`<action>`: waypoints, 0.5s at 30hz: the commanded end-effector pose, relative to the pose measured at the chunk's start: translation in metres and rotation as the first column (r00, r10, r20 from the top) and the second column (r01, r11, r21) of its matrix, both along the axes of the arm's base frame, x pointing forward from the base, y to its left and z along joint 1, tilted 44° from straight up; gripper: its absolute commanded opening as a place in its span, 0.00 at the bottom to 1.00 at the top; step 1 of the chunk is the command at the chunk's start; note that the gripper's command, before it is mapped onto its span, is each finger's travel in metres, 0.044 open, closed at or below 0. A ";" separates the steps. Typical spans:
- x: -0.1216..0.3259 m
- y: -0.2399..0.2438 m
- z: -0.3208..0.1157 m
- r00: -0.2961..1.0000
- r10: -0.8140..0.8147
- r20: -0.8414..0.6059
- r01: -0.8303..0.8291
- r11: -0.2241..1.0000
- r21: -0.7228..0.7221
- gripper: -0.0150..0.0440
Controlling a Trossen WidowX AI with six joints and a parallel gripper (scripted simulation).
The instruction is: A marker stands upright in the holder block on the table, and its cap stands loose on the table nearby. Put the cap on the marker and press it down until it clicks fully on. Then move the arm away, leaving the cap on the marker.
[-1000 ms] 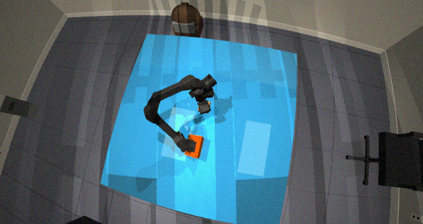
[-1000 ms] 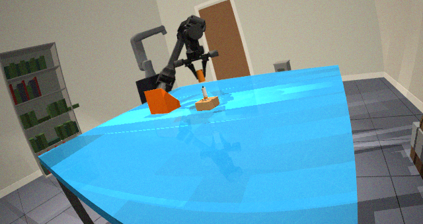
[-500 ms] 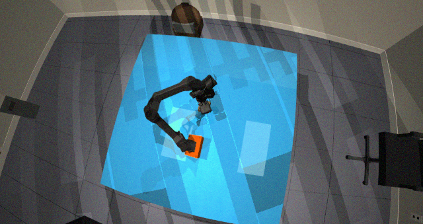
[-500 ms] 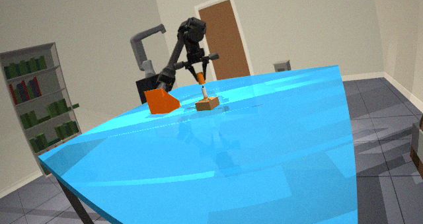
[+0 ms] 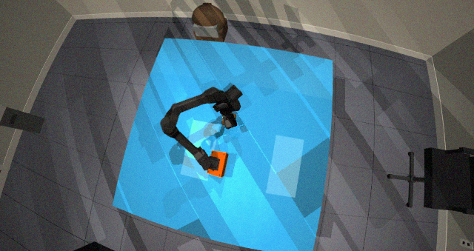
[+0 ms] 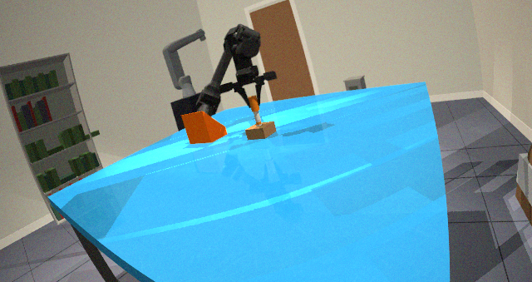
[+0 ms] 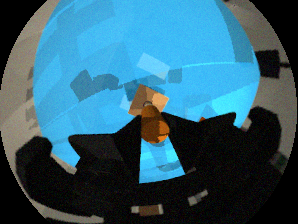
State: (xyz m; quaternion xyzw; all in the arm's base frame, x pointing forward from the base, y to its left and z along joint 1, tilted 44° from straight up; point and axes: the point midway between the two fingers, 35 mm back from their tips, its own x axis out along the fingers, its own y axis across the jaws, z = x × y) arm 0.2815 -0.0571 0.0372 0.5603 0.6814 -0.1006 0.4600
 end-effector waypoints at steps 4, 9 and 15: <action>0.000 0.014 -0.013 1.000 0.009 -0.006 -0.009 1.000 0.014 0.25; -0.001 0.019 -0.019 1.000 0.009 -0.006 -0.009 1.000 0.015 0.25; 0.000 0.022 -0.020 1.000 0.009 -0.006 -0.009 1.000 0.015 0.25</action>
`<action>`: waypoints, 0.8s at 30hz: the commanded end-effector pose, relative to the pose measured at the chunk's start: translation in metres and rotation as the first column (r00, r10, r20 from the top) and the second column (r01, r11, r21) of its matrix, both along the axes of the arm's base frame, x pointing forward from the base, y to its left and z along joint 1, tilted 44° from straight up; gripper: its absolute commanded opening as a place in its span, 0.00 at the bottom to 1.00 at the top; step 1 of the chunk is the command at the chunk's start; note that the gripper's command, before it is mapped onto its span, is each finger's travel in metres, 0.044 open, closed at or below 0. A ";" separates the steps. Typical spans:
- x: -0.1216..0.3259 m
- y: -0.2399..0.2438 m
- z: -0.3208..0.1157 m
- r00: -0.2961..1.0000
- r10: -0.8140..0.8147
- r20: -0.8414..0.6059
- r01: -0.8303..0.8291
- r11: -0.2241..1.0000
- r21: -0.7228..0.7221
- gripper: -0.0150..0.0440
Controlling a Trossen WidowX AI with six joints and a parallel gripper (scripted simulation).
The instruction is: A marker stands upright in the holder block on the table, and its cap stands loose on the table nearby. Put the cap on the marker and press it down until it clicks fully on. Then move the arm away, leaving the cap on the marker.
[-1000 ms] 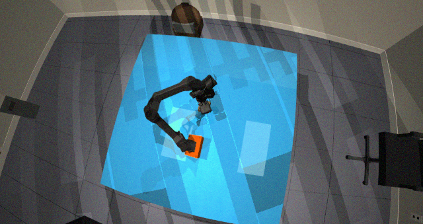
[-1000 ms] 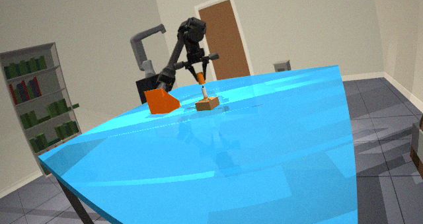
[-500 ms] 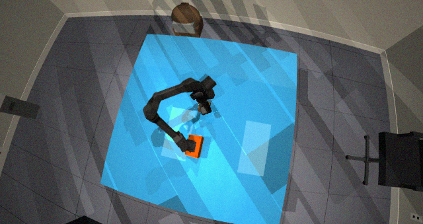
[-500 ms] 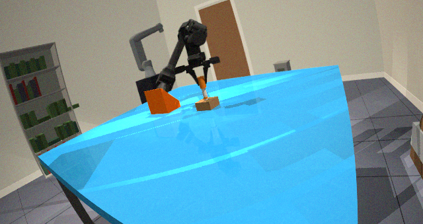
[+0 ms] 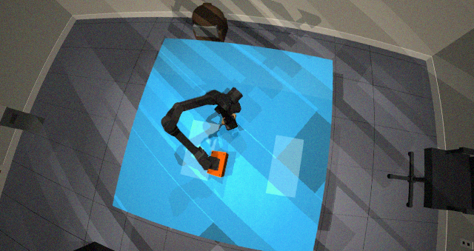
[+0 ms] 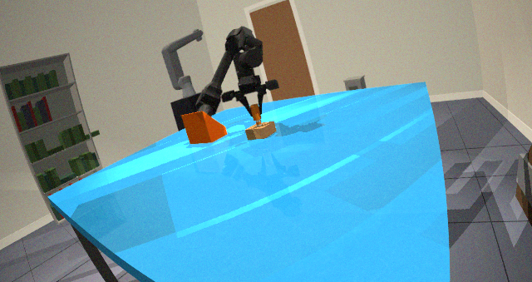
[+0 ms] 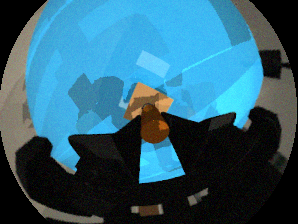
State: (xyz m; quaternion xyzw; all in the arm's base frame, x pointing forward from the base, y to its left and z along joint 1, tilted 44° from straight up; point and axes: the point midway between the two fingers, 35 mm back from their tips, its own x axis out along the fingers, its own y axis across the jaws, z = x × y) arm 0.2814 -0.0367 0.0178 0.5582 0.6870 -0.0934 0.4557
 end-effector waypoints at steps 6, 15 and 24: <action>0.000 0.002 -0.001 1.000 -0.006 -0.003 0.006 1.000 0.001 0.25; 0.000 0.001 -0.001 1.000 -0.002 0.000 0.002 1.000 -0.002 0.39; 0.000 0.001 -0.001 1.000 -0.002 0.000 0.002 1.000 -0.002 0.79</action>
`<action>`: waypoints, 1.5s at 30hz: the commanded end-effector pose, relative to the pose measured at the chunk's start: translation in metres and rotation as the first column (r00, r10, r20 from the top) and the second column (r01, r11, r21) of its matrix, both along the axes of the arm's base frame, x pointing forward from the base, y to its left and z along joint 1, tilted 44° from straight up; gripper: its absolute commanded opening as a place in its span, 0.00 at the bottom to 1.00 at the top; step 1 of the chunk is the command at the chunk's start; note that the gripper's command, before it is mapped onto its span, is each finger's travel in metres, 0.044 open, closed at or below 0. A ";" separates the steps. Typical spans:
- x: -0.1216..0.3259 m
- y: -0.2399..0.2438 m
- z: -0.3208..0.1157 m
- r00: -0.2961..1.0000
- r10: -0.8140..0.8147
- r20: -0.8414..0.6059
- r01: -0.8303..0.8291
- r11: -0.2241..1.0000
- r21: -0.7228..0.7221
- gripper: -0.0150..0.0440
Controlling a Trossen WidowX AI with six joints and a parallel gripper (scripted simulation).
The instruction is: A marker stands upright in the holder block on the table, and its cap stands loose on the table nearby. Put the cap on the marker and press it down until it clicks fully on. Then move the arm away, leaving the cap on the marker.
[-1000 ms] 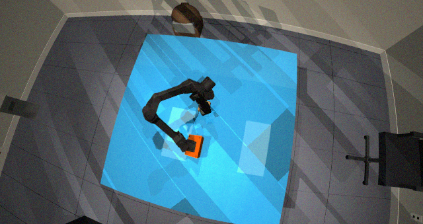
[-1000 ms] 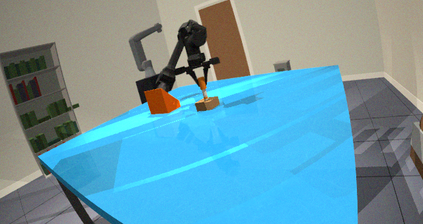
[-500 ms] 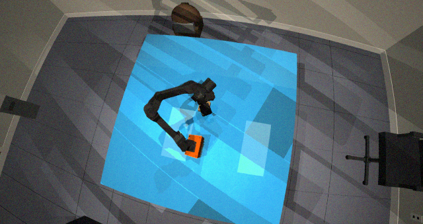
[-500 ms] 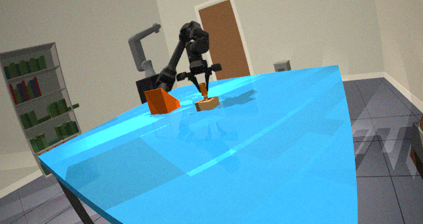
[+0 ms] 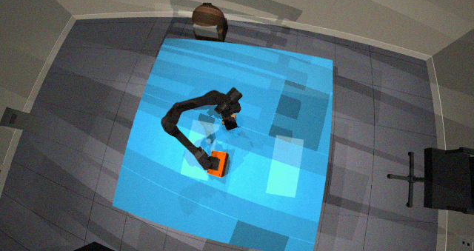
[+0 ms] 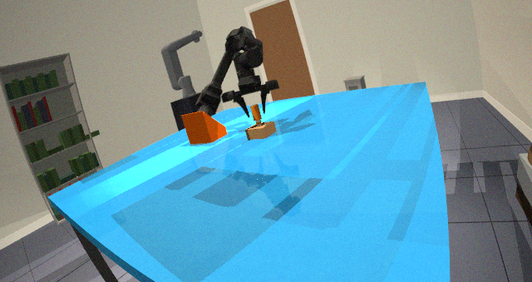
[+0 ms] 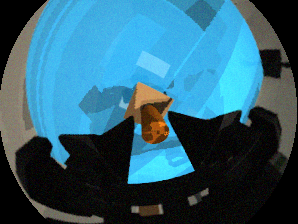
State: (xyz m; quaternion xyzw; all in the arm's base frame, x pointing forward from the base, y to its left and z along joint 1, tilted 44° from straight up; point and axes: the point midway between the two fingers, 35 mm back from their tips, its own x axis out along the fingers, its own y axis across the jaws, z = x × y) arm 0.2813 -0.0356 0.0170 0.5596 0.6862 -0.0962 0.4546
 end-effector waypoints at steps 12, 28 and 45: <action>-0.002 -0.045 0.047 1.000 0.000 -0.001 0.000 1.000 -0.003 1.00; -0.004 -0.045 0.049 0.584 0.606 0.541 -0.583 0.776 -0.239 0.51; -0.004 -0.044 0.048 0.527 0.635 0.565 -0.609 0.746 -0.269 0.25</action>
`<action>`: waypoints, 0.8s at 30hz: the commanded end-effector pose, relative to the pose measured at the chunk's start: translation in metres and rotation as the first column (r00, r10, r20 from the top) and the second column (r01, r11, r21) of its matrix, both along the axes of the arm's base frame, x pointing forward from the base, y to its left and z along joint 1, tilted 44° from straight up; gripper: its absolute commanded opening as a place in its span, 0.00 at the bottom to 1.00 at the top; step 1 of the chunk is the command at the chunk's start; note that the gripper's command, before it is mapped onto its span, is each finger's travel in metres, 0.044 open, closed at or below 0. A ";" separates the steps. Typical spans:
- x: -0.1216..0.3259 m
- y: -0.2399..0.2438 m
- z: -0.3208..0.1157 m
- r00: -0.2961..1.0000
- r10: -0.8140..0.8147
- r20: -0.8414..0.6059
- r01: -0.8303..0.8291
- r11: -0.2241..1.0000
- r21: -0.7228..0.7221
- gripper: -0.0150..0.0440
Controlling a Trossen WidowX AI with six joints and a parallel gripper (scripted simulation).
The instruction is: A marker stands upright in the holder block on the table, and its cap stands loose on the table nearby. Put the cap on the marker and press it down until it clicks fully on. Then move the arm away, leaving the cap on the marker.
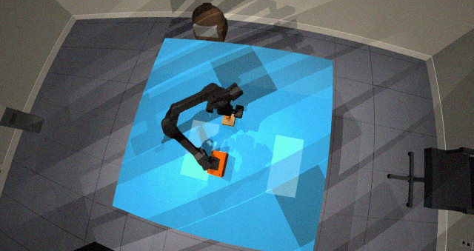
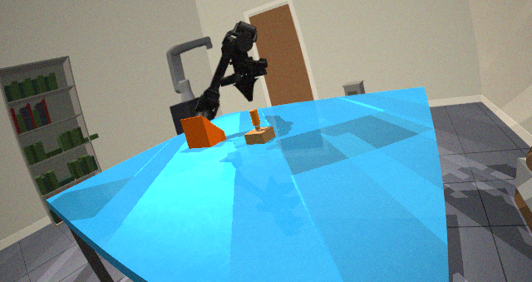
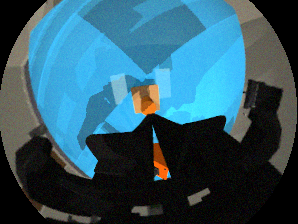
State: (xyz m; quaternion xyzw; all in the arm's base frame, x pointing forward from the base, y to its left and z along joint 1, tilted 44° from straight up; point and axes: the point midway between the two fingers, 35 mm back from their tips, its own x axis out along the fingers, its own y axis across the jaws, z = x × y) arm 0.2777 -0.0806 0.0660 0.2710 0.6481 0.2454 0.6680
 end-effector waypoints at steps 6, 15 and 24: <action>0.000 0.006 -0.006 1.000 0.011 0.010 -0.011 1.000 0.002 0.25; 0.001 0.014 -0.015 1.000 0.012 0.012 -0.012 1.000 0.002 0.25; 0.001 0.022 -0.023 1.000 0.013 0.012 -0.013 1.000 0.003 0.25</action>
